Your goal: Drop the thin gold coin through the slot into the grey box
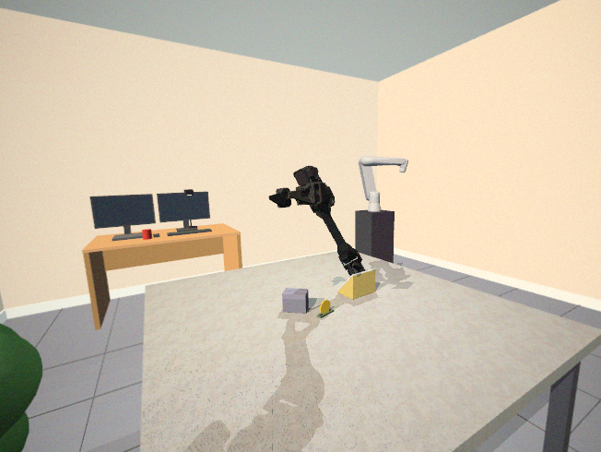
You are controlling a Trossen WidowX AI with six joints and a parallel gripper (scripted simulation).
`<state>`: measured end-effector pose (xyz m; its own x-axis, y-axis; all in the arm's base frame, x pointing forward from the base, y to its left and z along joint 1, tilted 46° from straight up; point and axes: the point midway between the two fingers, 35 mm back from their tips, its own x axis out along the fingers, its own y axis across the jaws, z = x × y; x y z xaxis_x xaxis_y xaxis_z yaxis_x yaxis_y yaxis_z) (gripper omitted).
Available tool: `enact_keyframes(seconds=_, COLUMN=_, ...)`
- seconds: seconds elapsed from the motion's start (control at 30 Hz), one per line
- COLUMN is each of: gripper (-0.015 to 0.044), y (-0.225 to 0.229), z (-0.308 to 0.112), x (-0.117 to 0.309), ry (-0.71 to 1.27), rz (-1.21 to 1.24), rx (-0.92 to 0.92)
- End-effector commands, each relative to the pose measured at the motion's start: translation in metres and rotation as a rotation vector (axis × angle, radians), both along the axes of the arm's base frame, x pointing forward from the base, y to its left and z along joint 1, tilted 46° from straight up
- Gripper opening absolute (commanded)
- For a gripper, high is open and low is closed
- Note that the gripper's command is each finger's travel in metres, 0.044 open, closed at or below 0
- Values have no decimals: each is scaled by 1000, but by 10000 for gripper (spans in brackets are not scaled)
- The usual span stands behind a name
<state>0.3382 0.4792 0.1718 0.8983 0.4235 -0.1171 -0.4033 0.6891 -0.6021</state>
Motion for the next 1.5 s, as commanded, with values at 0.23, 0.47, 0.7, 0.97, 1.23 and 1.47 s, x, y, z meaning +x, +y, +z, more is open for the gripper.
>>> enact_keyframes(seconds=0.23, gripper=190, y=-53, z=-92, x=1, ry=356, rz=-130, rx=-166)
enact_keyframes(seconds=0.47, gripper=161, y=-146, z=-160, x=-26, ry=695, rz=-403, rx=-345)
enact_keyframes(seconds=0.7, gripper=161, y=-252, z=-176, x=-76, ry=929, rz=-786, rx=-539)
enact_keyframes(seconds=0.97, gripper=161, y=-315, z=-157, x=-111, ry=999, rz=-1065, rx=-680)
enact_keyframes(seconds=1.23, gripper=161, y=-332, z=-179, x=-112, ry=998, rz=-1066, rx=-680)
enact_keyframes(seconds=1.47, gripper=161, y=-347, z=-194, x=-109, ry=997, rz=-1066, rx=-680)
